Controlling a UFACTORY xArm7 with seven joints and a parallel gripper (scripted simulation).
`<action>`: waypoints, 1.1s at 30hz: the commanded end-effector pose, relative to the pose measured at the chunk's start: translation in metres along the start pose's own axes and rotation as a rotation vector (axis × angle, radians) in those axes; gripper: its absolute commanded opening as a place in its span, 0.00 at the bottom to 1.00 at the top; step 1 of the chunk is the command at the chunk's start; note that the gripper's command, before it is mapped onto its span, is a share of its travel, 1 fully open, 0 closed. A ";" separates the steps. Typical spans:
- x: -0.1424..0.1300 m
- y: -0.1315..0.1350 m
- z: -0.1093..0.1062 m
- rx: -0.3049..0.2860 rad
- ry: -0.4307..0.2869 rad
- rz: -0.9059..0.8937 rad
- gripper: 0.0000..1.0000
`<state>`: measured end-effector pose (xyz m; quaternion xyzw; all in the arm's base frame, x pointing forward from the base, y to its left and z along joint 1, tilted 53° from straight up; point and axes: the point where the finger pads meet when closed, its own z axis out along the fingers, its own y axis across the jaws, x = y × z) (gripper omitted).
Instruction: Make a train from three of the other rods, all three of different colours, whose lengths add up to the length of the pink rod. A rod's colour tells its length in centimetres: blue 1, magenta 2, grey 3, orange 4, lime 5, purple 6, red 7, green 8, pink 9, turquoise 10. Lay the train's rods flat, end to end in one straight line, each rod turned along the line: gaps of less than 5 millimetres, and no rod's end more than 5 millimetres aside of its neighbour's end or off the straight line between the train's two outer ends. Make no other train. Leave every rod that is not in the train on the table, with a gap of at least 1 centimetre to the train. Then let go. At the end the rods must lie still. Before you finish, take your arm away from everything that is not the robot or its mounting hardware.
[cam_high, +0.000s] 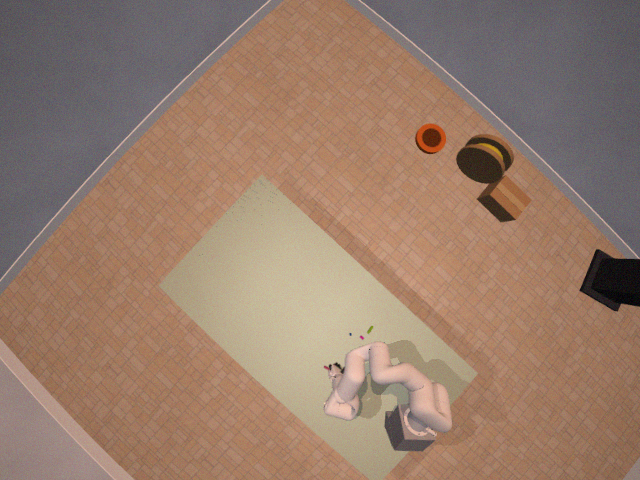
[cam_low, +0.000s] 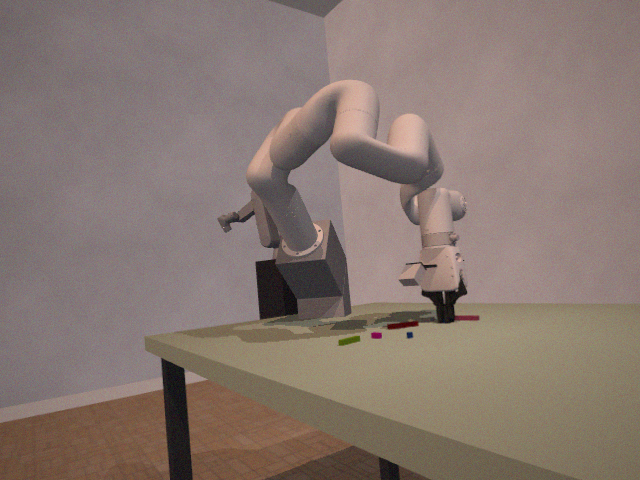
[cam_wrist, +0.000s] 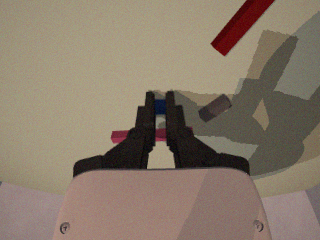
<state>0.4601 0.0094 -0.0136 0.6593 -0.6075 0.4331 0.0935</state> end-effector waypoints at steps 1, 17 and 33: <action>-0.001 -0.001 -0.001 0.002 -0.003 0.000 0.04; -0.001 -0.001 -0.002 0.002 -0.003 0.000 0.04; -0.001 -0.001 -0.074 0.002 -0.003 0.000 0.04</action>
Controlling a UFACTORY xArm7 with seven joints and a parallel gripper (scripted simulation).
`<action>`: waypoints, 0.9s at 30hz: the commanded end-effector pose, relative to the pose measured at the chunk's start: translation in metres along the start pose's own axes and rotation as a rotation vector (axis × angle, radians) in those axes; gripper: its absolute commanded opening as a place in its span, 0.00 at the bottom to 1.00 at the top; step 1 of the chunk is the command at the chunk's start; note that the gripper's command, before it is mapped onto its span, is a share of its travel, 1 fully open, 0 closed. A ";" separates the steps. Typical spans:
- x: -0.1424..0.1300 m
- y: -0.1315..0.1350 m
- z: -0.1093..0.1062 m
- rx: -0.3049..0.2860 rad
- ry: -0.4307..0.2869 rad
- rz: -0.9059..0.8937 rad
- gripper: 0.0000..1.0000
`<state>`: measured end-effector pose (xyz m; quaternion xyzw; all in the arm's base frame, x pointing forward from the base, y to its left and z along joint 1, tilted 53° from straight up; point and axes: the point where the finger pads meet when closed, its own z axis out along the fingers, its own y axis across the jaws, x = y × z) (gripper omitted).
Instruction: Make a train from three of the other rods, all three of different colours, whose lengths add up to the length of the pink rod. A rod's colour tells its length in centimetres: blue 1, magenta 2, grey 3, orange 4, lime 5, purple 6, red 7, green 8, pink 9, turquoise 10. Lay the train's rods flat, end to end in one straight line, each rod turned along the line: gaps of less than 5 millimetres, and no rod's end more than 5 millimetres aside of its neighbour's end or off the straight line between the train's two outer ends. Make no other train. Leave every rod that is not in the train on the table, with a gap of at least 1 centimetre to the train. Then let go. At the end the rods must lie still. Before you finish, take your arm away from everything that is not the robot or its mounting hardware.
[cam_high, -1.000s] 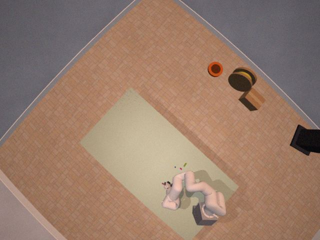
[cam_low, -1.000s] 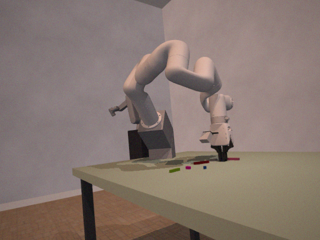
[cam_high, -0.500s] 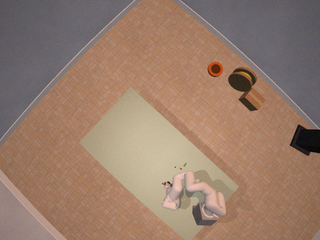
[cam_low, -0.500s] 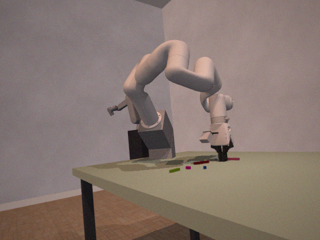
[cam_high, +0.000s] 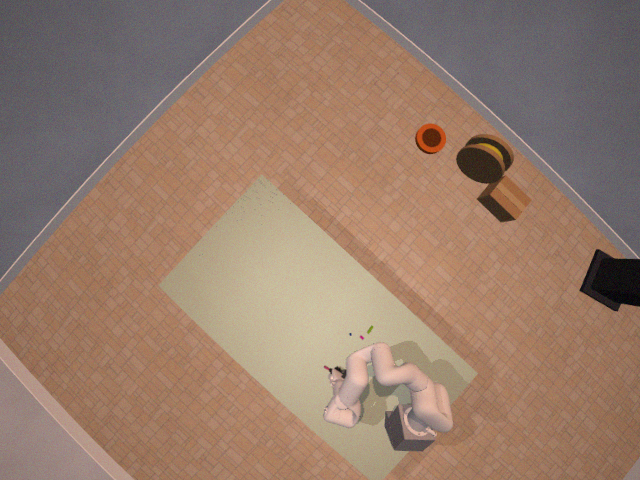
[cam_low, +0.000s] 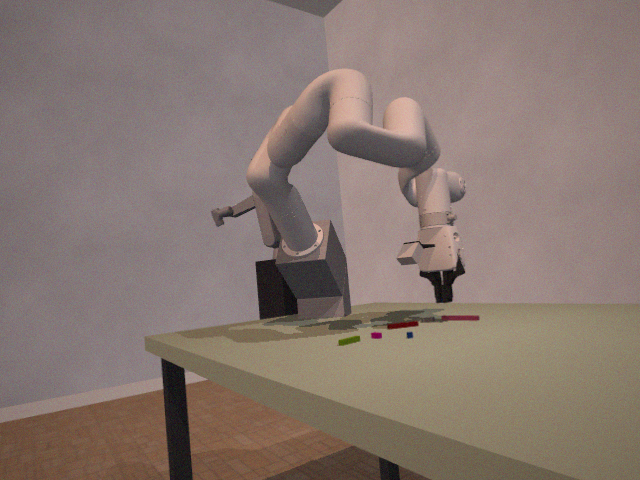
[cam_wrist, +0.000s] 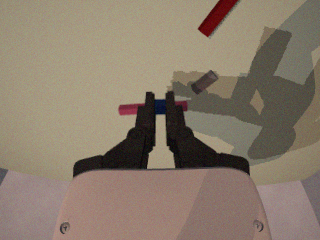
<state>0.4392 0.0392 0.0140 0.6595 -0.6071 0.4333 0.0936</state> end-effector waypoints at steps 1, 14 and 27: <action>-0.001 -0.001 -0.035 0.002 -0.003 0.001 0.04; -0.001 -0.001 -0.056 0.002 -0.003 0.001 0.04; -0.006 0.021 -0.052 -0.087 -0.044 0.108 0.04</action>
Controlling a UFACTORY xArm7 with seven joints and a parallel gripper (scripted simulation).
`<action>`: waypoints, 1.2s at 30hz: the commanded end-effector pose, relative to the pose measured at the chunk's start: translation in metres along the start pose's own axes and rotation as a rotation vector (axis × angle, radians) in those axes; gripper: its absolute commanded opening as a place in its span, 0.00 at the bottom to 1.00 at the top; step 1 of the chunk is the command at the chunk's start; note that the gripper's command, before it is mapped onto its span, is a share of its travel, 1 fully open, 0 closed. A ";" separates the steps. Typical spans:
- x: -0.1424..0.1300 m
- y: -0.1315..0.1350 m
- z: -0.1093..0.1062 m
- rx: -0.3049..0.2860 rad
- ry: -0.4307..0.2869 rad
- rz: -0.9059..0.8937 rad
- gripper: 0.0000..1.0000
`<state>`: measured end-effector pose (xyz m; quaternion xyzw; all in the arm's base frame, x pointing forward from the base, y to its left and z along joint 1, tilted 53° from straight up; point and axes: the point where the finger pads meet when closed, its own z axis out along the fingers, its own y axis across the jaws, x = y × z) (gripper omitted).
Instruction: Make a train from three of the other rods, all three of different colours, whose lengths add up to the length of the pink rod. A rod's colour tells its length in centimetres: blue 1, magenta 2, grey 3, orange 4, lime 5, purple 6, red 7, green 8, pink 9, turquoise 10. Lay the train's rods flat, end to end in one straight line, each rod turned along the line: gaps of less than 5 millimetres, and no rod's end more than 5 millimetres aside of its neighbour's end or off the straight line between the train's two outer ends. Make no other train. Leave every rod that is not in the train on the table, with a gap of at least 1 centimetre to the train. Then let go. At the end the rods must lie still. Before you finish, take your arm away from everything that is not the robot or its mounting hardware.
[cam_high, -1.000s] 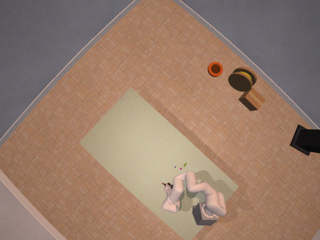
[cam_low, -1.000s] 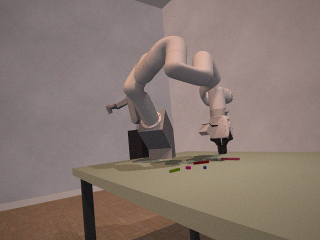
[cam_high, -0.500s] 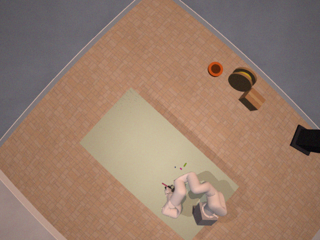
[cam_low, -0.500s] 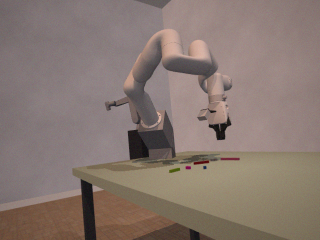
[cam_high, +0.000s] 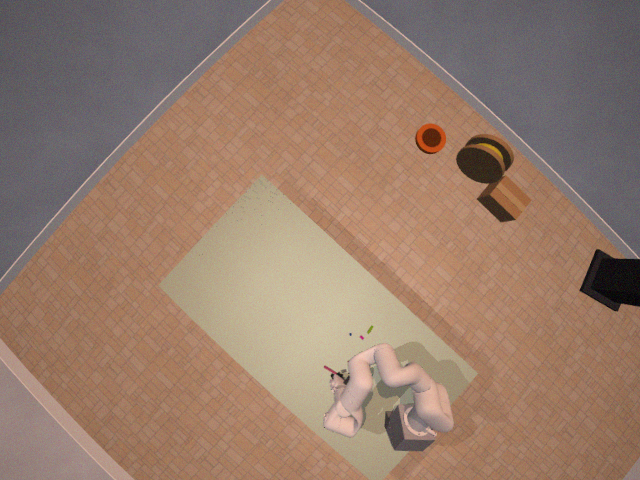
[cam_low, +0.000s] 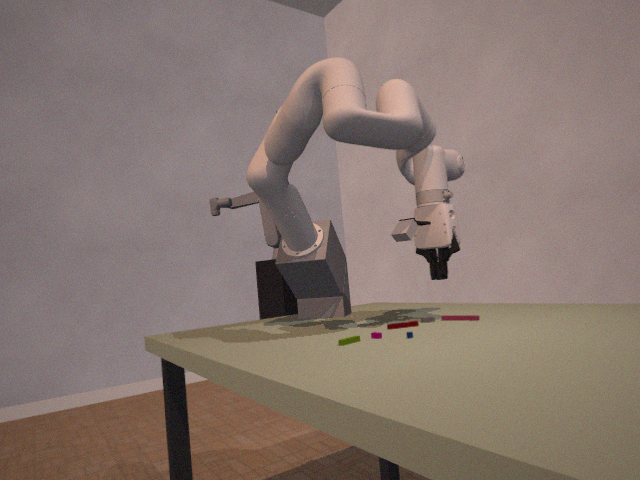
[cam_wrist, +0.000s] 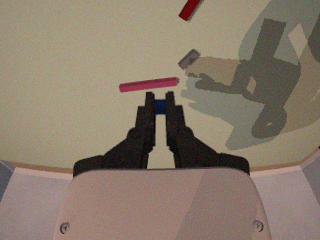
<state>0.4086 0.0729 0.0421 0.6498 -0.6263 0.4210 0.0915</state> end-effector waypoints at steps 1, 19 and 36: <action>-0.006 0.021 0.002 -0.083 -0.041 0.104 0.04; -0.033 0.089 -0.006 -0.393 -0.140 0.503 0.04; -0.071 0.136 -0.037 -0.699 -0.182 0.923 0.04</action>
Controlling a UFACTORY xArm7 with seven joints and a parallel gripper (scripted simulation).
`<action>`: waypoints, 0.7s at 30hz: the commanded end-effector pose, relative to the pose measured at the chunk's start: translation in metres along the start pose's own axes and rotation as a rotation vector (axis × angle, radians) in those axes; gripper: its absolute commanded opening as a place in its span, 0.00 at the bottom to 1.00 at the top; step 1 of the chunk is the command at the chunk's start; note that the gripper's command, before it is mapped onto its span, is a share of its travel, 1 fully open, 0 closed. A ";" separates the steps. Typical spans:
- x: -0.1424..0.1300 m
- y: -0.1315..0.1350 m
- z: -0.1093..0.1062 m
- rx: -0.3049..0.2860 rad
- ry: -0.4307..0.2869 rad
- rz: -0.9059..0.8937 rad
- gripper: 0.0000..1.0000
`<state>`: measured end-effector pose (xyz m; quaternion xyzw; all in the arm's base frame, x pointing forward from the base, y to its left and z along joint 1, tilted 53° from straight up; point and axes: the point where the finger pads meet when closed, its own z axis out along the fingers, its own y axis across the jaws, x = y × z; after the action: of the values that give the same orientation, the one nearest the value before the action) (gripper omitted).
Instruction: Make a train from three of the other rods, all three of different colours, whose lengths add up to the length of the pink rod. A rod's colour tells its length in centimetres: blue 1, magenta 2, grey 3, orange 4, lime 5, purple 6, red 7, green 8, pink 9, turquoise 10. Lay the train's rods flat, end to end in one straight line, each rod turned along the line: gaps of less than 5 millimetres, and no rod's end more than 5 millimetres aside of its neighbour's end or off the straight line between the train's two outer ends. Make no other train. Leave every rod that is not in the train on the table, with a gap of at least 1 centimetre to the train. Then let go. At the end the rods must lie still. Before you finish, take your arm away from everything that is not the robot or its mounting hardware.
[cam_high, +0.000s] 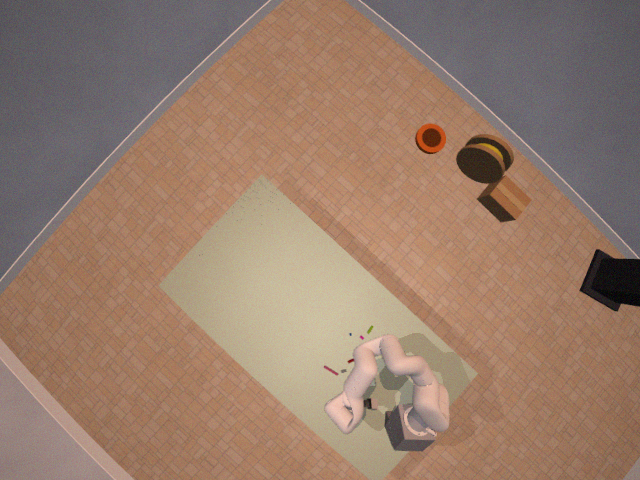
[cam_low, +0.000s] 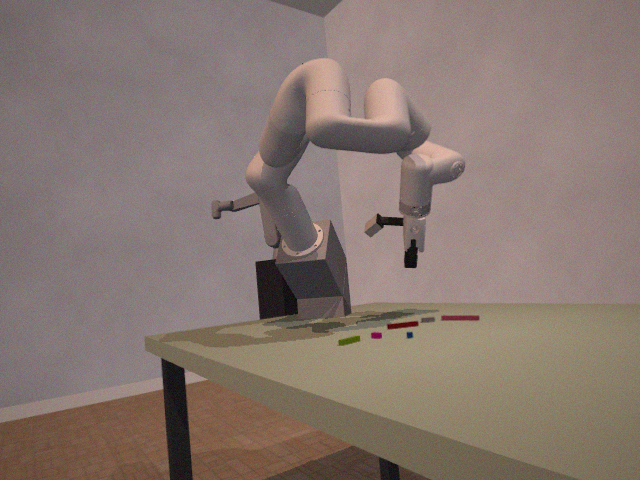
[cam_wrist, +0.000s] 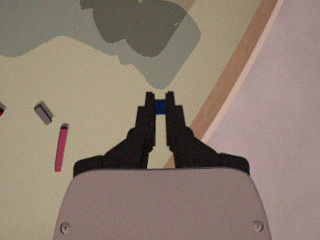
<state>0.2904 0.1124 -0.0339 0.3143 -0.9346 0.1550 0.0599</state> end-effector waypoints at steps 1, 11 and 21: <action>0.001 0.014 0.001 -0.056 -0.019 0.084 0.04; -0.004 0.058 -0.004 -0.243 -0.037 0.393 0.04; -0.015 0.089 -0.015 -0.390 -0.040 0.651 0.04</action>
<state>0.2534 0.1768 -0.0458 0.0463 -0.9975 0.0108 0.0524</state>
